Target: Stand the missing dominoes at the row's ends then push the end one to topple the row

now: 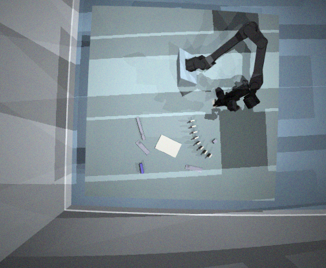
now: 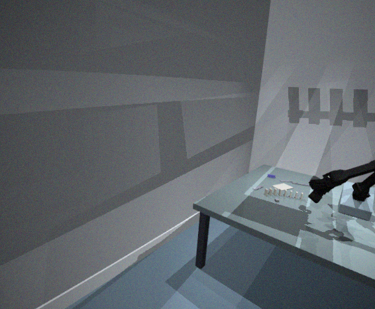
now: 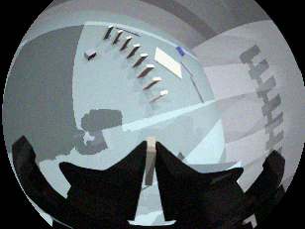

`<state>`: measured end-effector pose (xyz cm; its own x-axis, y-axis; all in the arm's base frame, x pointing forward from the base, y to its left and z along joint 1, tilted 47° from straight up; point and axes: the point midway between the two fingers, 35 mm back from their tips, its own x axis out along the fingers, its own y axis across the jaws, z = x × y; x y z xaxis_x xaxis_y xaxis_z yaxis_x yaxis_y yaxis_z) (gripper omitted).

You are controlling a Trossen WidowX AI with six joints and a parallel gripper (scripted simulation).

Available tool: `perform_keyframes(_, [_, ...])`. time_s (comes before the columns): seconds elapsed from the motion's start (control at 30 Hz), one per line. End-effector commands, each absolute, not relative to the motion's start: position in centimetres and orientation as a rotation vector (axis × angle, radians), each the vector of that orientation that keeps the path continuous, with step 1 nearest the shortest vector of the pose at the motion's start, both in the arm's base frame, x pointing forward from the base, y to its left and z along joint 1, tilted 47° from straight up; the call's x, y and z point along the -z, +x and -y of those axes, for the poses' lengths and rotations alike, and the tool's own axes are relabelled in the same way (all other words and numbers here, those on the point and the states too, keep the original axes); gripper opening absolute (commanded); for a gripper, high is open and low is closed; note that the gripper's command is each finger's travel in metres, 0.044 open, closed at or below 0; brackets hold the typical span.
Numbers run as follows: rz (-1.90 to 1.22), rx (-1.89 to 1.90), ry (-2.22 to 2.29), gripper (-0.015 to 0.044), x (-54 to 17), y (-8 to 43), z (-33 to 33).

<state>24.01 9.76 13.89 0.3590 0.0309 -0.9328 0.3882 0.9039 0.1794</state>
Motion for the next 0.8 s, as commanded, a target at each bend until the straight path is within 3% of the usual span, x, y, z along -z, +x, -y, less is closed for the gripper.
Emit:
perform_keyframes(0.0, [-1.104,0.27,0.408,0.002,-14.1,24.1,-9.8])
perform_keyframes(0.77, [-0.536,0.347,0.588,0.002,-16.9,23.9,-11.1])
